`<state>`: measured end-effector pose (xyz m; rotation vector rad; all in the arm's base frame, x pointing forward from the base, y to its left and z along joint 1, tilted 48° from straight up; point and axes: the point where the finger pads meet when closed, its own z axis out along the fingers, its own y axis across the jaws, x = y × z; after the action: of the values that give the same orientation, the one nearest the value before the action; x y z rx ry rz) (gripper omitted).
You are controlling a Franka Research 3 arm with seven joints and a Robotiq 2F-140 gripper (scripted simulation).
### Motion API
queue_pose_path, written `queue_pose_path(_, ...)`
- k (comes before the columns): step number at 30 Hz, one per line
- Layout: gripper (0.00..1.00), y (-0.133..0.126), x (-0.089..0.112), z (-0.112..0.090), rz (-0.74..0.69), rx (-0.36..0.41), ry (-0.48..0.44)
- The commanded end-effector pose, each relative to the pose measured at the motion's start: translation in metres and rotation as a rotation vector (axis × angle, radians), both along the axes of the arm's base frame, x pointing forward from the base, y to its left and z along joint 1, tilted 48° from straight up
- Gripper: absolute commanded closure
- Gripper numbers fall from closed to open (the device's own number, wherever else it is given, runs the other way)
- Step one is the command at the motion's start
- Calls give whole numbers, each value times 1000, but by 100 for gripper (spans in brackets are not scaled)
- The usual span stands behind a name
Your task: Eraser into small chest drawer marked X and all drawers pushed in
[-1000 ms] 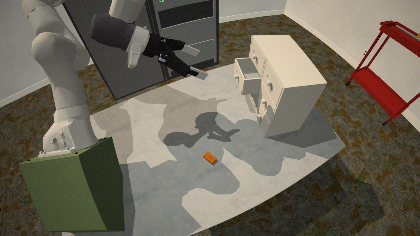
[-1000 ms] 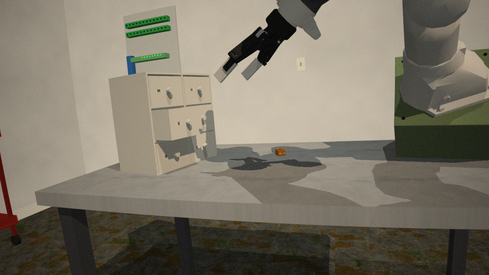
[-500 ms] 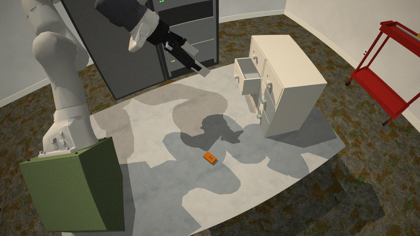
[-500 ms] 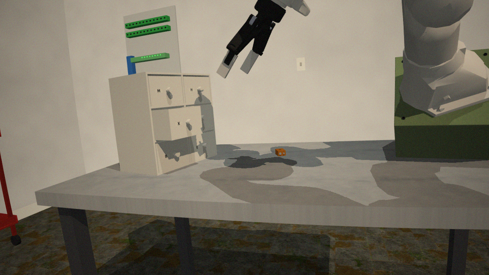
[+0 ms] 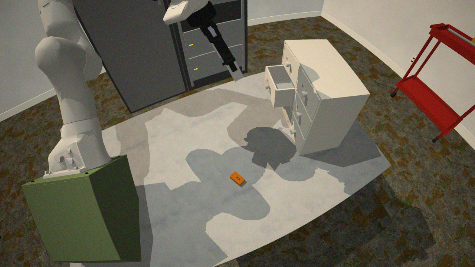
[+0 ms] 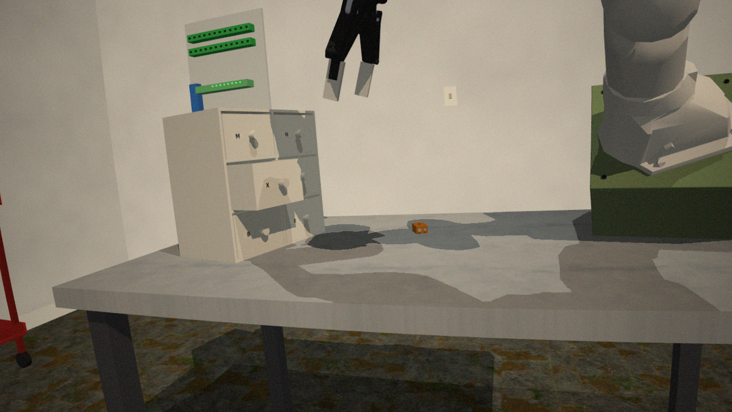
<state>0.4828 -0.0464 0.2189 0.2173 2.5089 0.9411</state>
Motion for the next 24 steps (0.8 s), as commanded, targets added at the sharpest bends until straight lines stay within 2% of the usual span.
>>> queue_pose_path(1,0,19,-11,1,54,132,240)
queue_pose_path(4,0,18,-12,3,92,154,305)
queue_pose_path(10,0,17,-12,3,118,159,334)
queue_pose_path(24,0,16,-12,4,130,160,346)
